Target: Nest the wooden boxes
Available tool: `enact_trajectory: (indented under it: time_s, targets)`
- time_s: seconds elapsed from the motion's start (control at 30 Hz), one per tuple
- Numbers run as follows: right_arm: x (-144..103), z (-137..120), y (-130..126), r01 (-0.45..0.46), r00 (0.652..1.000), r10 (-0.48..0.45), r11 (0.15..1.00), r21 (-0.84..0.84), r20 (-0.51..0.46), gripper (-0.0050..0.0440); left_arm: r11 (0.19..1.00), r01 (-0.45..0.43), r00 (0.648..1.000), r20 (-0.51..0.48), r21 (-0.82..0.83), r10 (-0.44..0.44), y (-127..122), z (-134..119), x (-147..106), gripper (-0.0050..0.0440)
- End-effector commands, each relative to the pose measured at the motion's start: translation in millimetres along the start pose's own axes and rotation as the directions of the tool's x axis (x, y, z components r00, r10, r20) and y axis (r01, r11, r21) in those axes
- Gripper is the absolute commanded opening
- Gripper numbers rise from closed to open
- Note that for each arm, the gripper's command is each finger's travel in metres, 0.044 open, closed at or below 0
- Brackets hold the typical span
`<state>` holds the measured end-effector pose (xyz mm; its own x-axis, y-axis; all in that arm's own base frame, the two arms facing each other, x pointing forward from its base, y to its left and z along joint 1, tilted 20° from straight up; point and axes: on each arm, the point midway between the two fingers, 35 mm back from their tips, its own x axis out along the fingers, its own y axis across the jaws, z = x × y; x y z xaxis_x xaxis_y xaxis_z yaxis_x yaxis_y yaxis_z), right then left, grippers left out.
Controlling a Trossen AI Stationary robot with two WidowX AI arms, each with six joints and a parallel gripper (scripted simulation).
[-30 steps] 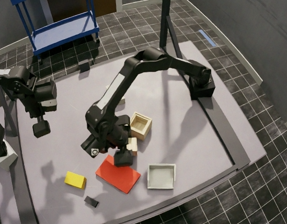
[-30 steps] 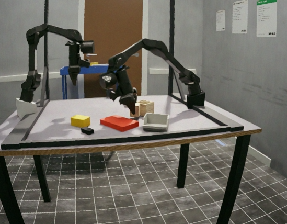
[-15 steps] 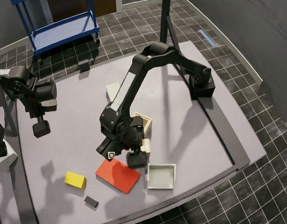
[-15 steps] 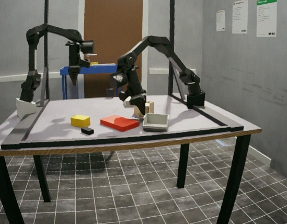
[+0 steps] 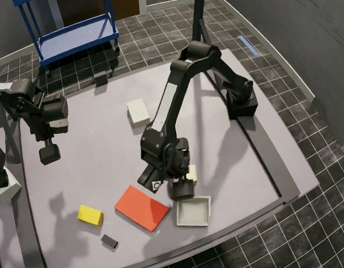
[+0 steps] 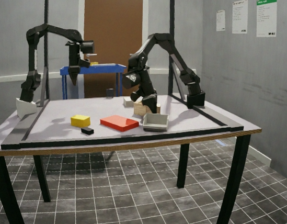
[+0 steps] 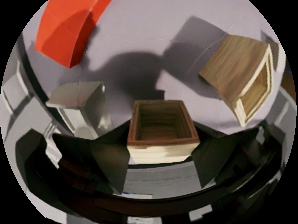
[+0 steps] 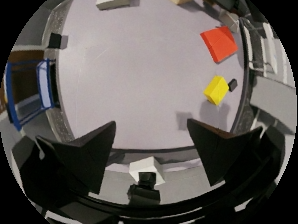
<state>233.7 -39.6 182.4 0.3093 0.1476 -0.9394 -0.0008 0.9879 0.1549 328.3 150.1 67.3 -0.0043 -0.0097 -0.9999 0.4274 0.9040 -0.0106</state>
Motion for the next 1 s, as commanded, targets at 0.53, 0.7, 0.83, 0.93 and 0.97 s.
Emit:
enact_trajectory:
  time_s: [0.53, 0.7, 0.83, 0.93, 0.97]
  targets:
    - [-5, 1, 1, 0.007, 1.0, -0.007, 1.0, -0.004, 0.017, 0.04, 1.0, -0.018, 1.0, 0.024, -0.002, 0.018, -2, -11, 18, -0.005]
    - [-5, 1, 1, 0.007, 1.0, -0.007, 1.0, -0.004, 0.017, 0.04, 1.0, -0.03, 0.988, 0.151, 0.001, 0.03, -1, -20, 7, -0.005]
    - [-5, 1, 1, 0.007, 1.0, -0.007, 1.0, -0.004, 0.017, 0.04, 1.0, -0.028, 0.979, 0.202, 0.001, 0.028, -1, -23, 7, -0.005]
    - [-5, 1, 1, 0.007, 1.0, -0.007, 1.0, -0.004, 0.017, 0.04, 1.0, -0.031, 0.961, 0.276, 0.001, 0.029, -1, -27, 7, -0.005]
    - [-5, 1, 1, 0.007, 1.0, -0.007, 1.0, -0.004, 0.017, 0.04, 1.0, -0.031, 0.959, 0.281, 0.001, 0.029, -1, -28, 7, -0.005]
